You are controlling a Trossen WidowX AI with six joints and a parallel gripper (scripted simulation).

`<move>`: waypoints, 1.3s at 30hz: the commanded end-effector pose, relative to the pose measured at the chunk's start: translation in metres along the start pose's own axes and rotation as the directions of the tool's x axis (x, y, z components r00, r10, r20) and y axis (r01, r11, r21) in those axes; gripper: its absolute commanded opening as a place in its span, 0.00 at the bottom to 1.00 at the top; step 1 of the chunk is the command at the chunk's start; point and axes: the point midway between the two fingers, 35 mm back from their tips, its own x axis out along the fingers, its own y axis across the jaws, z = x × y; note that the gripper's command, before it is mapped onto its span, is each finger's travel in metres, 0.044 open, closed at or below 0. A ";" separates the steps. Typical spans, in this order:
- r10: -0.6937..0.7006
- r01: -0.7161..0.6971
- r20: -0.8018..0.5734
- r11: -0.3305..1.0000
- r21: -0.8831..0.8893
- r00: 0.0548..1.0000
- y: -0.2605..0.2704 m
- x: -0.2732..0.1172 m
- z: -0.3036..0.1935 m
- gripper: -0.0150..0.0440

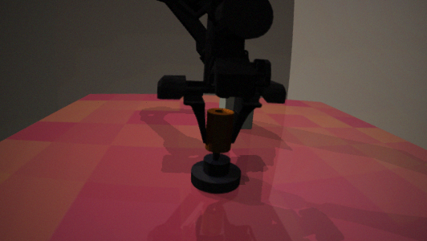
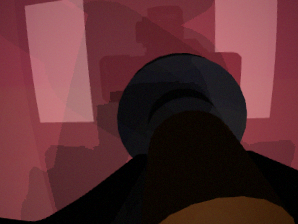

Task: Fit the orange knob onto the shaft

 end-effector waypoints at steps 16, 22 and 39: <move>-0.001 0.001 0.004 0.999 -0.033 1.000 0.000 -0.001 -0.002 0.25; -0.001 0.001 0.004 0.999 -0.033 1.000 -0.002 -0.002 -0.001 0.25; -0.001 0.001 0.004 0.999 -0.033 1.000 0.000 -0.001 0.001 0.25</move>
